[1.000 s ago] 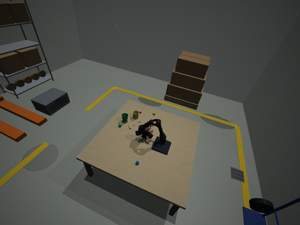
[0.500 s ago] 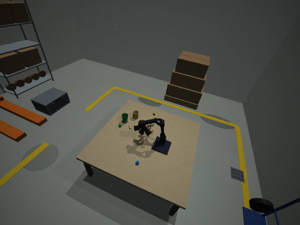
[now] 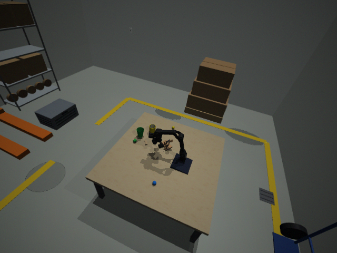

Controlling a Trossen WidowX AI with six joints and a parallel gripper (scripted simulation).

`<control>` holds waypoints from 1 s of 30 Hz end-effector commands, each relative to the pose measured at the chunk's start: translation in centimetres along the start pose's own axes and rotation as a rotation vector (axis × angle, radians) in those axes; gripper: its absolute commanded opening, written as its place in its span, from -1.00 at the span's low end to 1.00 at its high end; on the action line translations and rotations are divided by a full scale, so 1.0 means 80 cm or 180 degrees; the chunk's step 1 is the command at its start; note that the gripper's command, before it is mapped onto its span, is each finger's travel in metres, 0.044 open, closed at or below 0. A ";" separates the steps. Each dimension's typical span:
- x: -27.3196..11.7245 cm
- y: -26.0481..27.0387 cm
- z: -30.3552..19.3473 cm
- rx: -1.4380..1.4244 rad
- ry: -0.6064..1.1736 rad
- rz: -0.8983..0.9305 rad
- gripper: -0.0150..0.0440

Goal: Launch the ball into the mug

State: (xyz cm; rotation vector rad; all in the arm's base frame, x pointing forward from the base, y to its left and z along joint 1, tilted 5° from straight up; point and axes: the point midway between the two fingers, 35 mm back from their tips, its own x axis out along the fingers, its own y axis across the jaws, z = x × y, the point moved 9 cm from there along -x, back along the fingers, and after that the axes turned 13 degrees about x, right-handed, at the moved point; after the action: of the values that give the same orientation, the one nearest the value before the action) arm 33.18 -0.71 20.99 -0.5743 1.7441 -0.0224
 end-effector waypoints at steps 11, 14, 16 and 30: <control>-0.007 -0.094 0.017 0.1233 -0.0589 0.0294 1.00; -0.009 -0.117 0.019 0.1523 -0.0733 0.0342 1.00; -0.010 -0.133 0.019 0.1714 -0.0830 0.0372 1.00; -0.020 -0.248 -0.001 0.3022 -0.1561 0.0544 1.00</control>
State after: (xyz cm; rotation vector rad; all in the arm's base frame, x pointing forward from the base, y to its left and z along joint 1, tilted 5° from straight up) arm 40.27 -15.85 28.02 0.1950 1.1773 -0.4836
